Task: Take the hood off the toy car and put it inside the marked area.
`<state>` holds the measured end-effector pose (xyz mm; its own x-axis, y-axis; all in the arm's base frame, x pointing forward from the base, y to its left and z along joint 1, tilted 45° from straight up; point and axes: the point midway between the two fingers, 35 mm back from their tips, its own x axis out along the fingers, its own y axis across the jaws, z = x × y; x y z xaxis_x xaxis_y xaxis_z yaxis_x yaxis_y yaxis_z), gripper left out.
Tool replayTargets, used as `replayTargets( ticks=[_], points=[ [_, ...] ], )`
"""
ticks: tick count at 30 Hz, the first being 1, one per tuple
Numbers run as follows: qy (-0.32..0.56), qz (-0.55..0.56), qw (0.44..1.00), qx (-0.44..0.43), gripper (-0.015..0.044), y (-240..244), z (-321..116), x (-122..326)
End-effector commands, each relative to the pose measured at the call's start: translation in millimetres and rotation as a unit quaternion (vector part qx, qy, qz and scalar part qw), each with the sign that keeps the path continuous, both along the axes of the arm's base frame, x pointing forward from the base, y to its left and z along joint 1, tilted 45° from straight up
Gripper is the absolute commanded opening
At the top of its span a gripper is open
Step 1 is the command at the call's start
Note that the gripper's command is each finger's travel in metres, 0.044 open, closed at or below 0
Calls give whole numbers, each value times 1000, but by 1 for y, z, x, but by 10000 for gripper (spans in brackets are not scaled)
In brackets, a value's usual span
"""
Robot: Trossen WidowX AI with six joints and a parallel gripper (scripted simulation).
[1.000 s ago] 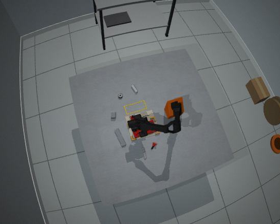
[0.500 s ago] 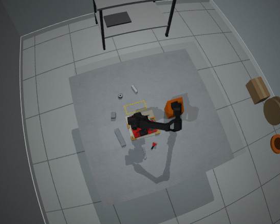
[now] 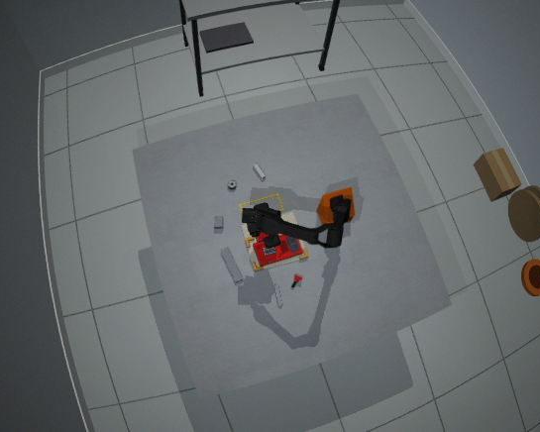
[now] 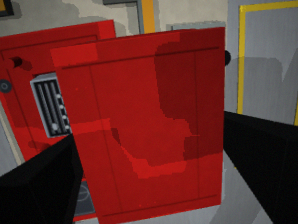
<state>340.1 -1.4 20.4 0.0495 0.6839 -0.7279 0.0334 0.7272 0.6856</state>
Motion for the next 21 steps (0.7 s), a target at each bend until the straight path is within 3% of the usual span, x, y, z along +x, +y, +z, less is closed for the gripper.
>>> replayTargets(
  ticks=[1,21],
  points=[
    [-1,1,1000,-5,0,-21,-18,-1],
    [-6,8,1000,0,0,-97,-91,-29]
  ],
)
